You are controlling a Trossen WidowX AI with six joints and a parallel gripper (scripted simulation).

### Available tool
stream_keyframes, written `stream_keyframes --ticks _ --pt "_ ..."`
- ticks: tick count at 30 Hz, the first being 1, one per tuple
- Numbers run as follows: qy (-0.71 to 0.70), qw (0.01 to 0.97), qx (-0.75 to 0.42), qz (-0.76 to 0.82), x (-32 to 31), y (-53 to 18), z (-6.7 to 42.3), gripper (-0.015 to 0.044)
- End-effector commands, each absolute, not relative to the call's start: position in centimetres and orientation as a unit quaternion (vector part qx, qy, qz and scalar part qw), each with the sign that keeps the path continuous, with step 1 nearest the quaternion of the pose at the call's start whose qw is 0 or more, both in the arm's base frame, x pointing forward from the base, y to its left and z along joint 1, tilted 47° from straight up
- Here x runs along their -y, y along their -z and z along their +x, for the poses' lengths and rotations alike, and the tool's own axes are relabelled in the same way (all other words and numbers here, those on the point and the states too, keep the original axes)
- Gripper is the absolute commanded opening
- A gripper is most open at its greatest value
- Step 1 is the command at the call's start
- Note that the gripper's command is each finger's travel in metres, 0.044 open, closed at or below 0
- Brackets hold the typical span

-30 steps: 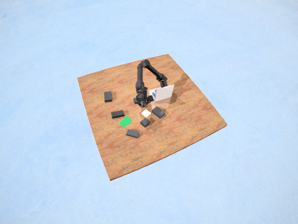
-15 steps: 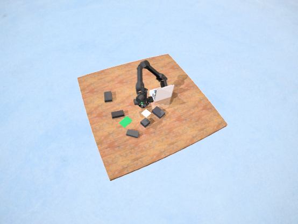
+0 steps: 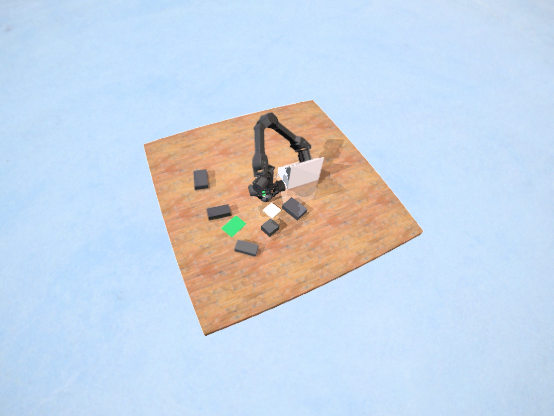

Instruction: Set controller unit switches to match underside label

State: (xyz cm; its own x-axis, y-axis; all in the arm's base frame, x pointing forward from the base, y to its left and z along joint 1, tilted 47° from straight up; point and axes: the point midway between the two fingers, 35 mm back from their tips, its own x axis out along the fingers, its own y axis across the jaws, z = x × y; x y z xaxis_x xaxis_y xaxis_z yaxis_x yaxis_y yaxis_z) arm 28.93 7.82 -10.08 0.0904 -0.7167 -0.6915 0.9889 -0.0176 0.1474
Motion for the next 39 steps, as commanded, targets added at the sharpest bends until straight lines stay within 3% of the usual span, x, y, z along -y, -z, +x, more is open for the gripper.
stream_keyframes --ticks 1,2,6,15,22,39 --pt "0.639 0.668 -0.215 0.317 -7.9 10.0 28.9 0.0338" --pt "0.639 0.667 -0.215 0.317 -7.9 10.0 28.9 0.0338" --pt "0.639 0.667 -0.215 0.317 -7.8 10.1 28.9 0.0440" --pt "0.639 0.667 -0.215 0.317 -7.8 9.9 28.9 0.0440" --pt "0.640 0.667 -0.215 0.315 -6.5 3.3 27.9 0.0440" --pt "0.640 0.667 -0.215 0.315 -6.5 3.1 27.8 0.0440"
